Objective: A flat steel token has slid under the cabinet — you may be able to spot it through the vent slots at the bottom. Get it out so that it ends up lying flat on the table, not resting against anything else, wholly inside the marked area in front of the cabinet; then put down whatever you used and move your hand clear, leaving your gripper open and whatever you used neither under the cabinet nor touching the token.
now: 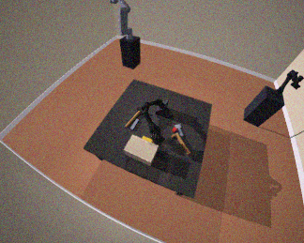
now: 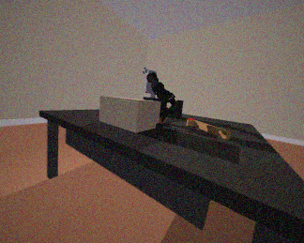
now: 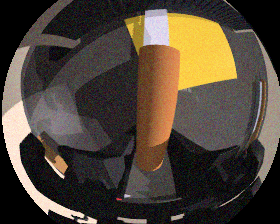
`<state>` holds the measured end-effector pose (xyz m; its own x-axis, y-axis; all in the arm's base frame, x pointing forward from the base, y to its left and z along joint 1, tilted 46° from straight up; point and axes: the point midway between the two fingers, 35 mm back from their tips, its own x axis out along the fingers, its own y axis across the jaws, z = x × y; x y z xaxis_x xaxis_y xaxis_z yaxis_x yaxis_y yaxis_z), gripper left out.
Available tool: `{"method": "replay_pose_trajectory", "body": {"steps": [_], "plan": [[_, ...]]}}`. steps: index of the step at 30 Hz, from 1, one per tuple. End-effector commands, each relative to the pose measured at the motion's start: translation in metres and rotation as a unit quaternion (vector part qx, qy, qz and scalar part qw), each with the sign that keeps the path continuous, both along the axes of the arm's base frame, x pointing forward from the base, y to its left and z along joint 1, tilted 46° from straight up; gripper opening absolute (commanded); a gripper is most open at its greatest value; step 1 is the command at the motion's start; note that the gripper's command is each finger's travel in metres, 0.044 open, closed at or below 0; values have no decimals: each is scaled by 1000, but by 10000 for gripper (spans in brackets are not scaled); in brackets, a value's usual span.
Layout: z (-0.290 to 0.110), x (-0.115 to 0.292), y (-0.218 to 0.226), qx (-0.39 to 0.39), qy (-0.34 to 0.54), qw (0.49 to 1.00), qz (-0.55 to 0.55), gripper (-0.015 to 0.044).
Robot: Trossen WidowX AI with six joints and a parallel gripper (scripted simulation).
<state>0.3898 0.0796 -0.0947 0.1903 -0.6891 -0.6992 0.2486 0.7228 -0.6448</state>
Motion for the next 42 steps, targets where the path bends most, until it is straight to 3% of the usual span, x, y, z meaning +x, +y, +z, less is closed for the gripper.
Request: {"method": "replay_pose_trajectory", "body": {"steps": [1,42], "plan": [[3,0,-5,-4,-3,1000,-2,0],[-13,-40,0,-3,-2,1000,-2,0]]}}
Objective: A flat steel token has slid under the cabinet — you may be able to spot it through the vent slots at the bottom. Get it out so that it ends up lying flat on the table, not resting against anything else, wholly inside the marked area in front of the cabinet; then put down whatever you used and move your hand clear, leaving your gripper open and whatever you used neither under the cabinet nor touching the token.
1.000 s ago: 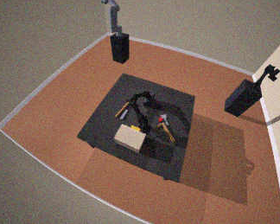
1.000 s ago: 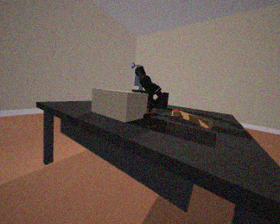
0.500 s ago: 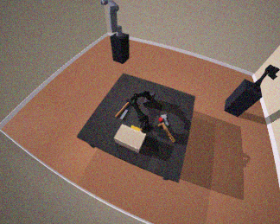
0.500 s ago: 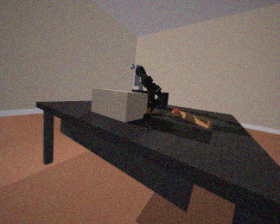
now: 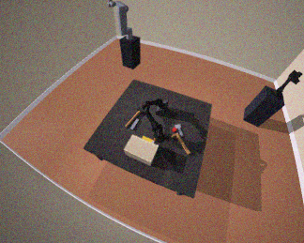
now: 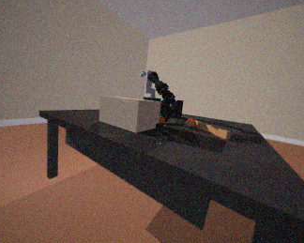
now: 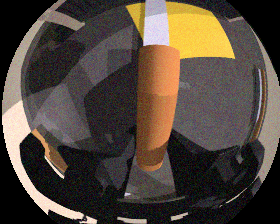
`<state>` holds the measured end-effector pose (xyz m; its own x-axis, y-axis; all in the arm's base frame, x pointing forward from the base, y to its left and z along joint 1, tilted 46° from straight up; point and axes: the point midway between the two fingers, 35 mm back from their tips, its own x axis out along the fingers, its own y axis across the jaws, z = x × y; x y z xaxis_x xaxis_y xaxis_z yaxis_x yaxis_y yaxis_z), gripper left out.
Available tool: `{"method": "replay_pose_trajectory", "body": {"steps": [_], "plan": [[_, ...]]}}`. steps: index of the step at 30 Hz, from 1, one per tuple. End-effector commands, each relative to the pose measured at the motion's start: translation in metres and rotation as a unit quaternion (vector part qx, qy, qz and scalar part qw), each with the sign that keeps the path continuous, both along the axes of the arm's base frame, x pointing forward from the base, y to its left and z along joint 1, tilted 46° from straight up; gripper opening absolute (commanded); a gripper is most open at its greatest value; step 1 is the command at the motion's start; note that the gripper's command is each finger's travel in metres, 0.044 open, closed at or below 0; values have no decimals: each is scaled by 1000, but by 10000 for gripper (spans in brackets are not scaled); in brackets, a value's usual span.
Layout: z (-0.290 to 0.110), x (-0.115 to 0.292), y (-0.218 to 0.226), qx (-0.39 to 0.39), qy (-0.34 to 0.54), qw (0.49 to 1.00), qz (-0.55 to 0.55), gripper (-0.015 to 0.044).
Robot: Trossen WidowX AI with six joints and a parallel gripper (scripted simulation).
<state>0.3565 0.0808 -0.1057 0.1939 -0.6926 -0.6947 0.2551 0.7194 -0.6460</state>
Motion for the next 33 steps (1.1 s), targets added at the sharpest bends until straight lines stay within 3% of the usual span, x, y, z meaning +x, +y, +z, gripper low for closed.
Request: {"method": "replay_pose_trajectory", "body": {"steps": [1,33], "plan": [[-3,-8,-1,-1,1,1000,-1,0],[-22,-55,5,0,3,1000,-1,0]]}}
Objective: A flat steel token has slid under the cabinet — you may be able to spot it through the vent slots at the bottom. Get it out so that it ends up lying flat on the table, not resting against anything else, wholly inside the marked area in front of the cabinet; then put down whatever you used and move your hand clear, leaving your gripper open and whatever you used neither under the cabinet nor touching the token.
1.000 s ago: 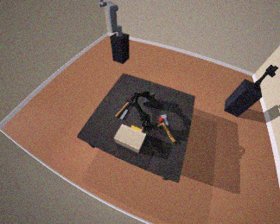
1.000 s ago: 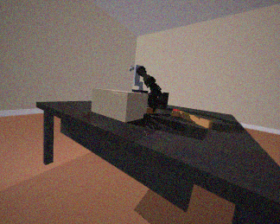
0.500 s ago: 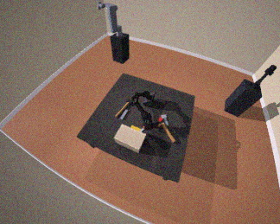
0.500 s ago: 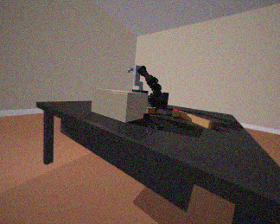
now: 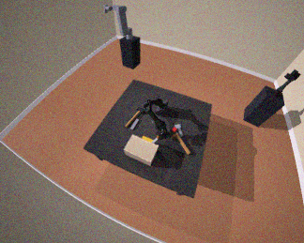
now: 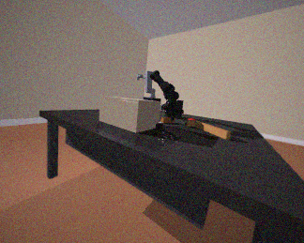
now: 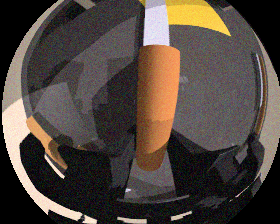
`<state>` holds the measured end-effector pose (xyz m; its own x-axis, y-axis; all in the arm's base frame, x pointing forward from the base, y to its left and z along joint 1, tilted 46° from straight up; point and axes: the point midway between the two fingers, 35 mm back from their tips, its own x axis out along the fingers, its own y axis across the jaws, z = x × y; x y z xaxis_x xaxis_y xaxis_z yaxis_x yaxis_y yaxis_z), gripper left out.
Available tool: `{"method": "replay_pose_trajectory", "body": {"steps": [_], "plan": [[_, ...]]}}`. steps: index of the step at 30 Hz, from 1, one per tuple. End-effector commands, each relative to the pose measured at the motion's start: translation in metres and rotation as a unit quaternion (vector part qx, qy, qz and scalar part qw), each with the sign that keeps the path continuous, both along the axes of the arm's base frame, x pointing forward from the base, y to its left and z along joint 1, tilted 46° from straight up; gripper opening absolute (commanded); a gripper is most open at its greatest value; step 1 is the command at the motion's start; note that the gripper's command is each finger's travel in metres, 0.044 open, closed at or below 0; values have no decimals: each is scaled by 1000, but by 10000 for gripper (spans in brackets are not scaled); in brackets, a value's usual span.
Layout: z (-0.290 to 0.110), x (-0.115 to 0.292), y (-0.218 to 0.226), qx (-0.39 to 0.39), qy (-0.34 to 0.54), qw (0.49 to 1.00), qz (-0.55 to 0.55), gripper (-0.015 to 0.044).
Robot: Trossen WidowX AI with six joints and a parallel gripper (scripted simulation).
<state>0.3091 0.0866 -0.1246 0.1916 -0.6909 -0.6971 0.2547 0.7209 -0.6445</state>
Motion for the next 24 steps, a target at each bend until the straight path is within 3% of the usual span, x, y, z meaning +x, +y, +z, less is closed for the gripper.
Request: {"method": "replay_pose_trajectory", "body": {"steps": [1,24], "plan": [[-3,-9,-1,-2,2,1000,-1,0],[-18,-51,4,-1,3,1000,0,0]]}}
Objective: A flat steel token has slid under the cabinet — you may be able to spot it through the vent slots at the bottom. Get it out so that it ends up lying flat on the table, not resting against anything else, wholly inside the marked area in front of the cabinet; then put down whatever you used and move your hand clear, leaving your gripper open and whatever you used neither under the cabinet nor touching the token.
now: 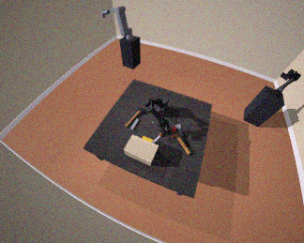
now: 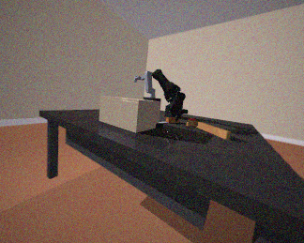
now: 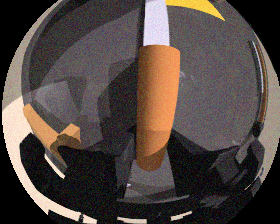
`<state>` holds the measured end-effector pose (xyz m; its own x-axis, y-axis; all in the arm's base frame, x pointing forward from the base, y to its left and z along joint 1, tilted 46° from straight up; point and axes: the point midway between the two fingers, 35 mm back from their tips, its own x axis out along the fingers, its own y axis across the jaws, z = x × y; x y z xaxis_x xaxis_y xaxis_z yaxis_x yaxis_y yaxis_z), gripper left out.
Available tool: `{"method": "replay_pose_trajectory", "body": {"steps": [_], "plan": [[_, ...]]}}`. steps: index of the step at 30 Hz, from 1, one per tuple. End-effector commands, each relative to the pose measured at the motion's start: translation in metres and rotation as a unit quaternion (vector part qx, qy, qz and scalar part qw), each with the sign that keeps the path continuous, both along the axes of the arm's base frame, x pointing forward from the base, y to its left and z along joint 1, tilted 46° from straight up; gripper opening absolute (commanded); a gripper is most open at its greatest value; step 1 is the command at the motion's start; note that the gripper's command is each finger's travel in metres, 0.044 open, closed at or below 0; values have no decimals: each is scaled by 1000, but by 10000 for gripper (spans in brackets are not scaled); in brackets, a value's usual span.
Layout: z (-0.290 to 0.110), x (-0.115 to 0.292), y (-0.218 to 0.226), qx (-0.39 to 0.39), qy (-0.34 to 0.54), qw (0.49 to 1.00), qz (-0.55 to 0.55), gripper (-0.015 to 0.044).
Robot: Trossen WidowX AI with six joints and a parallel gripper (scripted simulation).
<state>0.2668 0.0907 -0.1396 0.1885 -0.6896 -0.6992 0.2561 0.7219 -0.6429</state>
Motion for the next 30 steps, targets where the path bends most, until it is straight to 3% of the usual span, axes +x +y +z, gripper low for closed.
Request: {"method": "replay_pose_trajectory", "body": {"steps": [1,11,30], "plan": [[-4,-11,0,-2,2,1000,1,0],[-10,-28,2,-2,2,1000,1,0],[-8,-23,3,9,-36,999,-37,0]]}}
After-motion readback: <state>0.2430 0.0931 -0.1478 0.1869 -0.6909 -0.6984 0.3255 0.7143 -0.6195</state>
